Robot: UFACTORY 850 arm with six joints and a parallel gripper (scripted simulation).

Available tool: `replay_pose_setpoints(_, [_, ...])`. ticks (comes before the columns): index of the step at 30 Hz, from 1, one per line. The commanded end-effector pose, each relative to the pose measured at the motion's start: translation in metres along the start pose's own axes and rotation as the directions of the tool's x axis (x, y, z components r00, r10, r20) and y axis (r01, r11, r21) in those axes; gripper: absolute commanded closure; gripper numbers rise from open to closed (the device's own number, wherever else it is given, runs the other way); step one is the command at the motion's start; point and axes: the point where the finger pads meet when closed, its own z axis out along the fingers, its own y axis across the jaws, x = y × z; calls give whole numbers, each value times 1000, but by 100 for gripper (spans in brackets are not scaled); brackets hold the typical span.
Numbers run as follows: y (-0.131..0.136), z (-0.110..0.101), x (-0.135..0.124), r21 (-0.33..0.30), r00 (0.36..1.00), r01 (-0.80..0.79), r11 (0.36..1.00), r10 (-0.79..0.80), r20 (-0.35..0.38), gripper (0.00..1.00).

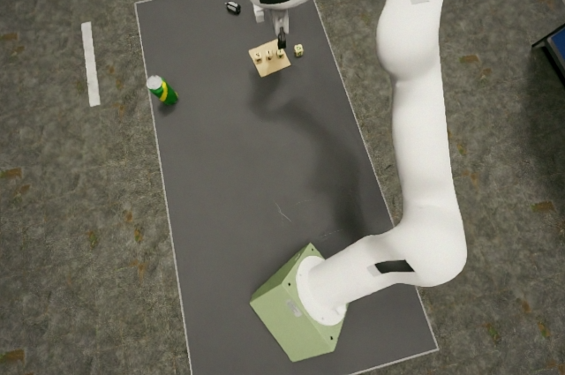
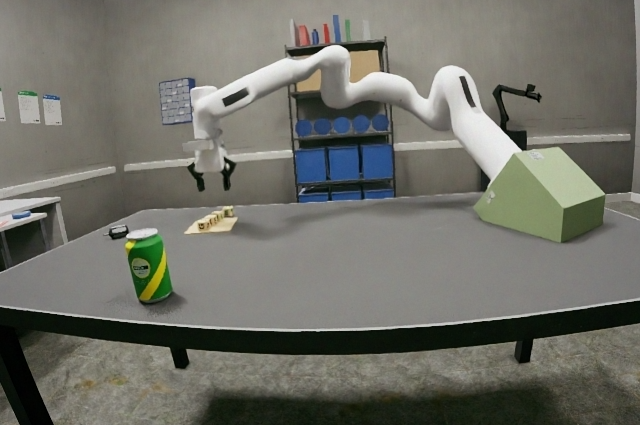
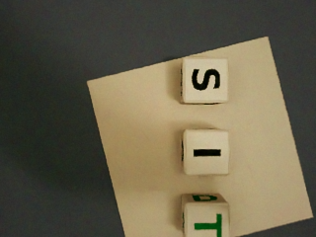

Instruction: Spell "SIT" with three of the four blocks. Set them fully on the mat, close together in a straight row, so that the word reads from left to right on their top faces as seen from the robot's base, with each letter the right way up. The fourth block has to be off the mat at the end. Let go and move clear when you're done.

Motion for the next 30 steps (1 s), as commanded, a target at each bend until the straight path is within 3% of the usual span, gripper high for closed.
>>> replay_pose_setpoints(1, [1, -1, 0, -2, 1000, -1, 1000, 1, -1, 0])
replay_pose_setpoints(8, [1, -9, 0, -2, 1000, -1, 1000, 1, -1, 0])
replay_pose_setpoints(24, [0, -72, 0, -2, 1000, -1, 1000, 1, -1, 0])
replay_pose_setpoints(30, [0, -85, 0, -2, 1000, -1, 1000, 1, -1, 0])
